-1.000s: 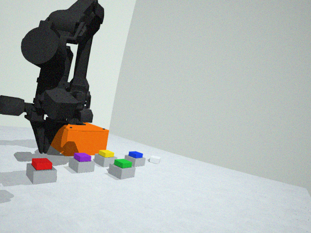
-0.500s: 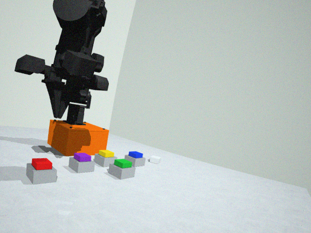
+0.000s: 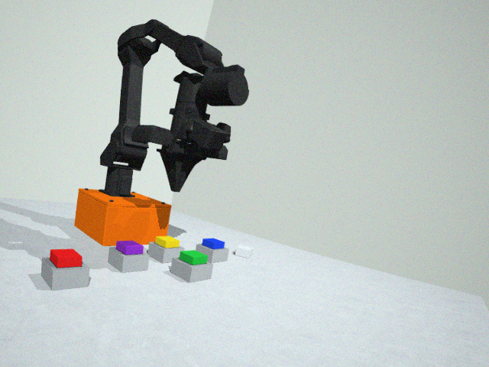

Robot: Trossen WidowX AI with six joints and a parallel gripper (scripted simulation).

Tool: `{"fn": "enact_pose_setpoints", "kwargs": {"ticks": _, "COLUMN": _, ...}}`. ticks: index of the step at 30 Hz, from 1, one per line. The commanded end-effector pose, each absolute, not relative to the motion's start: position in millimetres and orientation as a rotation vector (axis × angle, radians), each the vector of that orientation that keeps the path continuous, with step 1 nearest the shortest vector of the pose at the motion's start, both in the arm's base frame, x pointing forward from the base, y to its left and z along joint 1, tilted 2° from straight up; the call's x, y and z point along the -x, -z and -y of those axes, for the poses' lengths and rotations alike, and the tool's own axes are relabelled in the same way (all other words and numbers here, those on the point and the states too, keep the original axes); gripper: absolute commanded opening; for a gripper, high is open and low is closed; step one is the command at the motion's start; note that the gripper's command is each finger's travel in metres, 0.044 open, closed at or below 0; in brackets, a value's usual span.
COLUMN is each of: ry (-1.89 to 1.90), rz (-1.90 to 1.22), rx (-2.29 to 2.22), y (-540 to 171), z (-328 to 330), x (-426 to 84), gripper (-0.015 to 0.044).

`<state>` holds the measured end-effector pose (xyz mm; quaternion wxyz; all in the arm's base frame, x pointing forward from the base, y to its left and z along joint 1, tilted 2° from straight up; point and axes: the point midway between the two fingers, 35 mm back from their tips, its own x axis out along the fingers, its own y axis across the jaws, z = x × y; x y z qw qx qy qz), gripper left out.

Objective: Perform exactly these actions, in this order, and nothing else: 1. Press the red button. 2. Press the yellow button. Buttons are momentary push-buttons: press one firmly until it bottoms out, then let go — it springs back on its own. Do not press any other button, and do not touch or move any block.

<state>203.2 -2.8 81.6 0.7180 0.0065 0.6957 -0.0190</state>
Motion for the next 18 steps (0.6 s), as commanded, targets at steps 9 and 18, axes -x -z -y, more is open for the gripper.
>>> {"fn": "enact_pose_setpoints", "kwargs": {"ticks": 9, "ry": 0.057, "rz": -1.536, "rx": -0.02, "y": -18, "z": -2, "x": -198, "gripper": 0.002}}
{"fn": "enact_pose_setpoints", "kwargs": {"ticks": 18, "ry": 0.057, "rz": -1.536, "rx": -0.02, "y": -9, "z": -2, "x": -198, "gripper": 0.002}}
